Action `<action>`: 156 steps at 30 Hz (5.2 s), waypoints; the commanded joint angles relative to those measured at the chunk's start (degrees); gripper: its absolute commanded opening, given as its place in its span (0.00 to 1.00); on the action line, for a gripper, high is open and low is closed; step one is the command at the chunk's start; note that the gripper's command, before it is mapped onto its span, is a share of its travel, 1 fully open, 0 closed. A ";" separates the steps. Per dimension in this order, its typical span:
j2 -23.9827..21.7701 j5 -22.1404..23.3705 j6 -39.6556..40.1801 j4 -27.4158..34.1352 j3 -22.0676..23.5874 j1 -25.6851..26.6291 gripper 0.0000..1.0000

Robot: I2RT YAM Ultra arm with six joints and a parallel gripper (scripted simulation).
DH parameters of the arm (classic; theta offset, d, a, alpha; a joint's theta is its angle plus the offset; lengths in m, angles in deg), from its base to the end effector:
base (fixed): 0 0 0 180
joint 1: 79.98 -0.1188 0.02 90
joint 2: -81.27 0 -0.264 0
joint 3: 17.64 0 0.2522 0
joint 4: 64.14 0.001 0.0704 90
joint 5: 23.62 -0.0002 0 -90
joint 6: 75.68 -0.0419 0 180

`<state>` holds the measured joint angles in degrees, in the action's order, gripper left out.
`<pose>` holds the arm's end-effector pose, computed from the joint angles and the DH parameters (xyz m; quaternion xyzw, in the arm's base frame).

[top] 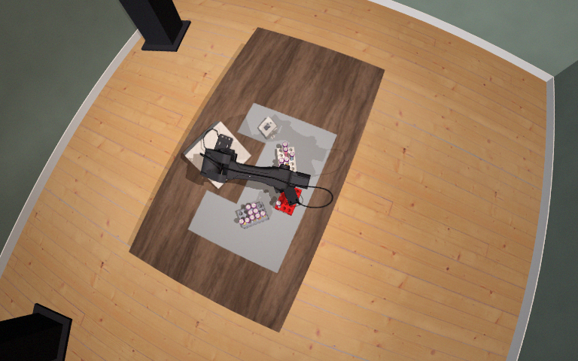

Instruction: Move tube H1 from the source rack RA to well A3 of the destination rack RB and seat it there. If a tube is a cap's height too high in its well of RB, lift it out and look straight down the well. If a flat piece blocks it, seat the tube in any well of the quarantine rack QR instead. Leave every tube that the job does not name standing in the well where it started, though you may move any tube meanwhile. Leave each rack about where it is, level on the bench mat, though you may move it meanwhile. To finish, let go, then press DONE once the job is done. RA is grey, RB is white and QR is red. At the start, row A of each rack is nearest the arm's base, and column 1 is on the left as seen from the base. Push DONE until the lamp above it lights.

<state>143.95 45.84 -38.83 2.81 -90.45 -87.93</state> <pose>0.2068 0.0151 0.3058 0.4094 0.8510 -0.0043 0.3288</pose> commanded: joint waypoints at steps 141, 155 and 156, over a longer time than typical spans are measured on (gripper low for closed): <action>-16.60 -5.04 3.86 18.72 -2.60 -8.01 0.00; -16.45 -5.58 26.01 18.90 -2.62 -8.51 0.00; -16.44 -5.62 27.86 18.91 -2.62 -8.55 0.00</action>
<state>128.98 41.03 -19.07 21.98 -91.37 -95.78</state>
